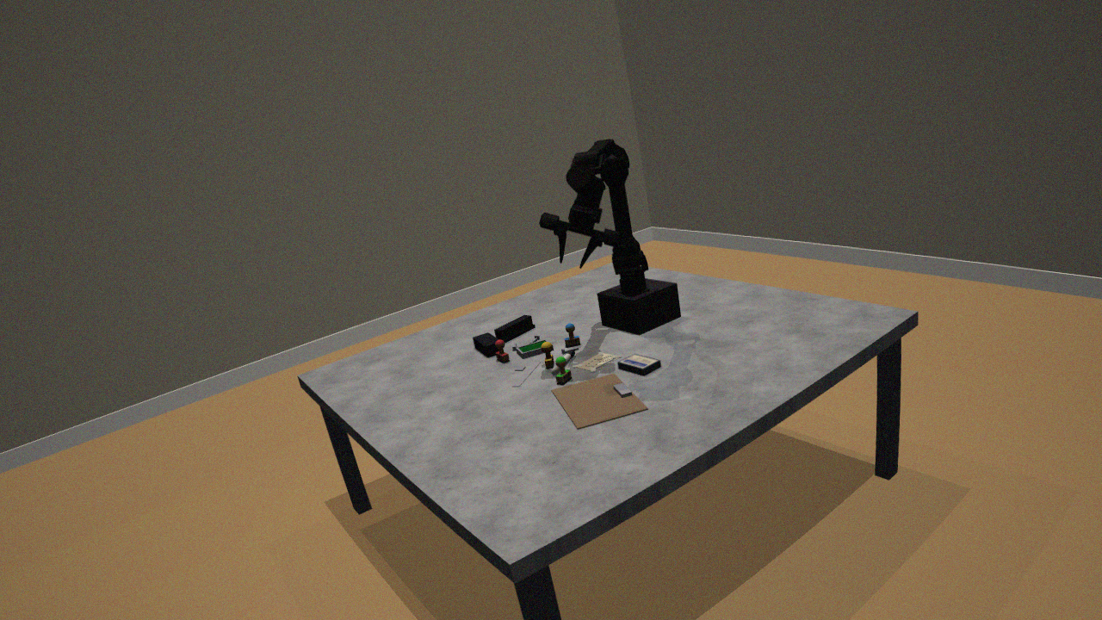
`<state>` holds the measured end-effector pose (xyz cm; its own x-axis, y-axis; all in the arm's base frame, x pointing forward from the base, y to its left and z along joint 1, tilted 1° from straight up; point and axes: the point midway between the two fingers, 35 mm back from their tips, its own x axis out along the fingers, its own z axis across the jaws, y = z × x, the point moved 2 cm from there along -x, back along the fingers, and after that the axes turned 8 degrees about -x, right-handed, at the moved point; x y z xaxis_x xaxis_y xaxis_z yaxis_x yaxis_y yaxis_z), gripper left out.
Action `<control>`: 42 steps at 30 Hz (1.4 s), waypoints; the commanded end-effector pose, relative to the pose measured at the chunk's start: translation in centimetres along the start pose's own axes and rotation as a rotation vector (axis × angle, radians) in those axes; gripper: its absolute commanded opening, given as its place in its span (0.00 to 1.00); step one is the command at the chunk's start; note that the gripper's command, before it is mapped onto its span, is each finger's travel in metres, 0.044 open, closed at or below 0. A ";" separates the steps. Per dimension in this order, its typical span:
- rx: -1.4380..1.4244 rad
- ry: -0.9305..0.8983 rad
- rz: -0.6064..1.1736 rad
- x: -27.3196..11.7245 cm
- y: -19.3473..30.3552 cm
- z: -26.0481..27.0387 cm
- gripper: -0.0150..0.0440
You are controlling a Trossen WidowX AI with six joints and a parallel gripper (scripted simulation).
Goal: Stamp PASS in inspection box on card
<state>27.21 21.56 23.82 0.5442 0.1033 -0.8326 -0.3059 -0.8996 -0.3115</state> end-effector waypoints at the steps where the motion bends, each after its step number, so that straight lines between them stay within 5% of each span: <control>1: 0.239 -0.098 0.142 6.2 1.4 -0.6 0.61; 11: 0.855 -0.274 0.489 18.7 6.7 0.0 0.61; 42: 0.879 -0.280 0.505 21.3 7.6 1.5 0.61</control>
<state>35.50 17.64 4.08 0.0445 -0.0011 -0.9990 -0.9655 -0.2570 -0.0427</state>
